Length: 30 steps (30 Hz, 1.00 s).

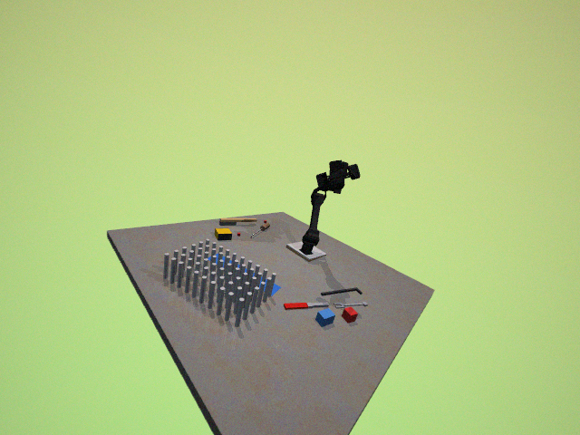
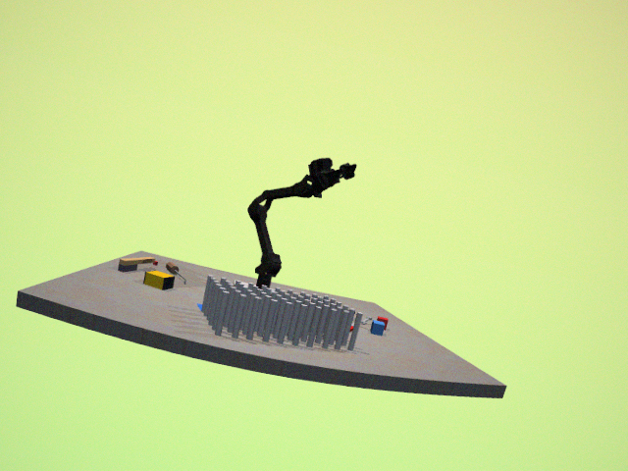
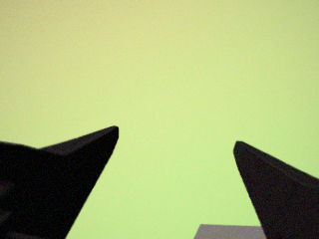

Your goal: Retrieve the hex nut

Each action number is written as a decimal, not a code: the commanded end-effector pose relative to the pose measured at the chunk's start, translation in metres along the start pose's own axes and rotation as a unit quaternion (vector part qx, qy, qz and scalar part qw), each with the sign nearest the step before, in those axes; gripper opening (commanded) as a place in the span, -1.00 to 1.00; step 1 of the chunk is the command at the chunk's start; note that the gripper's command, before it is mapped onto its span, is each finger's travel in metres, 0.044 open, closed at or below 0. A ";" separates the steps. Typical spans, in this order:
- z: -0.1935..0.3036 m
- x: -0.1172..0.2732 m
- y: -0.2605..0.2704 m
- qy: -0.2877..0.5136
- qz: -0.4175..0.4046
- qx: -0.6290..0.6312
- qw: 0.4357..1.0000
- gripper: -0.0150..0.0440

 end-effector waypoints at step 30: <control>0.115 0.025 -0.373 0.235 0.310 0.161 0.907 1.00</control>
Point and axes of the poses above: the point midway between the two fingers, 35 mm back from their tips, its own x axis back along the fingers, its own y axis across the jaws, z = x × y, the point moved 9 cm from there along x, back along the fingers, and after that the axes turned 8 degrees about -x, right-handed, at the moved point
